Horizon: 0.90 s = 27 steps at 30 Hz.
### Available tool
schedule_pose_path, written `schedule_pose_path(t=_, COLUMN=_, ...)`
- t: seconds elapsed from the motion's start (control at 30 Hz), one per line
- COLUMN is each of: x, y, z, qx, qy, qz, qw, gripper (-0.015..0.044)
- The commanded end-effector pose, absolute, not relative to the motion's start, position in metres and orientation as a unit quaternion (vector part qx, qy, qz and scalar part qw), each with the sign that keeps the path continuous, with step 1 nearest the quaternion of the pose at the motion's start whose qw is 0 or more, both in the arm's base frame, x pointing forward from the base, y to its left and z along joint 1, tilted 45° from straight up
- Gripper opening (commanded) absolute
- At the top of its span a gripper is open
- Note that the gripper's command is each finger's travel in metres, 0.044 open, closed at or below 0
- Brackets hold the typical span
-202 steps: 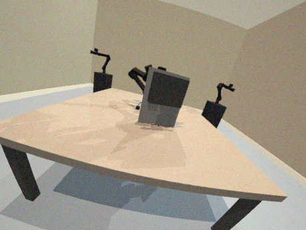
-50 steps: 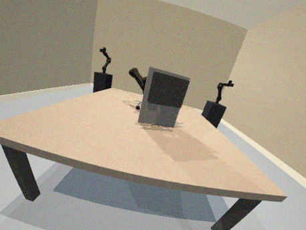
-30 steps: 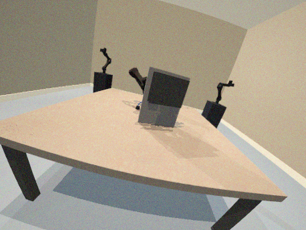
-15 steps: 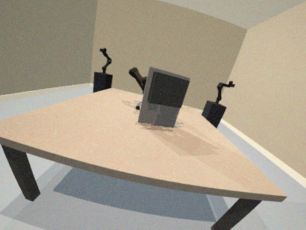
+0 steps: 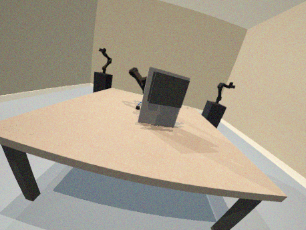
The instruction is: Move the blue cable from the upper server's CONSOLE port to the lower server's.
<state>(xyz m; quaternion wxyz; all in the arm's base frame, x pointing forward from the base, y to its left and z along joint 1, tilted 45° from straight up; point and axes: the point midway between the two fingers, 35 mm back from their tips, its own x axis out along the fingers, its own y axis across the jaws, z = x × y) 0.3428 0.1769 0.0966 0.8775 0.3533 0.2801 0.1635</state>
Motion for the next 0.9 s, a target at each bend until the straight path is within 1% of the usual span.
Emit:
schedule_pose_path(t=0.0, x=0.3428, y=0.1782, z=0.0987, qx=0.352, qy=0.279, qz=0.169, qw=0.877, gripper=0.0)
schedule_pose_path(t=0.87, x=0.3438, y=0.1765, z=0.1007, qx=0.352, qy=0.279, qz=0.169, qw=0.877, gripper=0.0)
